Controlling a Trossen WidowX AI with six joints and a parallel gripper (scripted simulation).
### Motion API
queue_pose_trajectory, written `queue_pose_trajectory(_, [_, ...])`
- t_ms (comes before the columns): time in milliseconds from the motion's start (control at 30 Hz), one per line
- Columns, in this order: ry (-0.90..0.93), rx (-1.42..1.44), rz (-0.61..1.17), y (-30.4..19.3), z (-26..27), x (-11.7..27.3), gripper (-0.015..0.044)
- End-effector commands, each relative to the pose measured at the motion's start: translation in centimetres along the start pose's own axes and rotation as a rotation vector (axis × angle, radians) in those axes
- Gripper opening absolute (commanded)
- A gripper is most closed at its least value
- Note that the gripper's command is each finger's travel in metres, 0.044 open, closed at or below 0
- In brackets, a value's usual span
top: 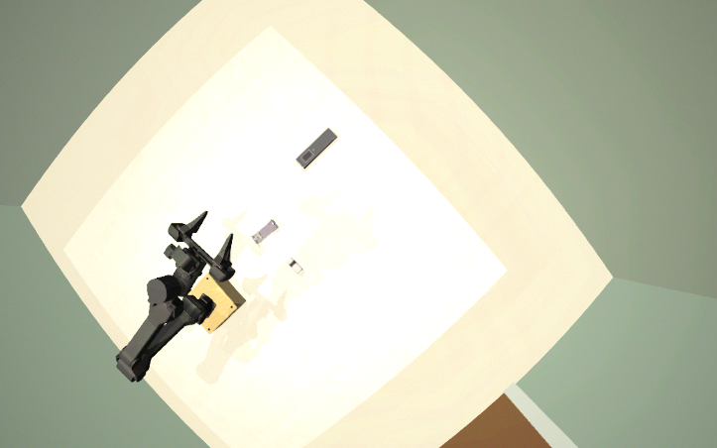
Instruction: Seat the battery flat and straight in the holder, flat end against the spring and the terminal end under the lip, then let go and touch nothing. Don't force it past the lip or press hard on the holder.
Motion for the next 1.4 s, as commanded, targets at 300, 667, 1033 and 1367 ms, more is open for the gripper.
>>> queue_pose_trajectory(300, [-0.189, -0.468, 0.571, -8.2, -3.7, -6.4, 0.0247])
queue_pose_trajectory(667, [-0.779, -1.103, 1.197, -21.5, -9.5, -8.0, 0.0247])
queue_pose_trajectory(1033, [-1.118, -1.323, 1.404, -26.8, -11.4, -6.5, 0.0247])
queue_pose_trajectory(1367, [-1.118, -1.323, 1.404, -28.3, -11.1, -6.5, 0.0247])
Point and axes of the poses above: the point midway between the two fingers, 35 mm back from their tips, its own x axis back along the fingers, its own z axis across the jaws, y = z × x, the point moved 10 cm from there along x, back along the fingers, and after that the axes turned 9 degrees about x, right-handed, at the moved point
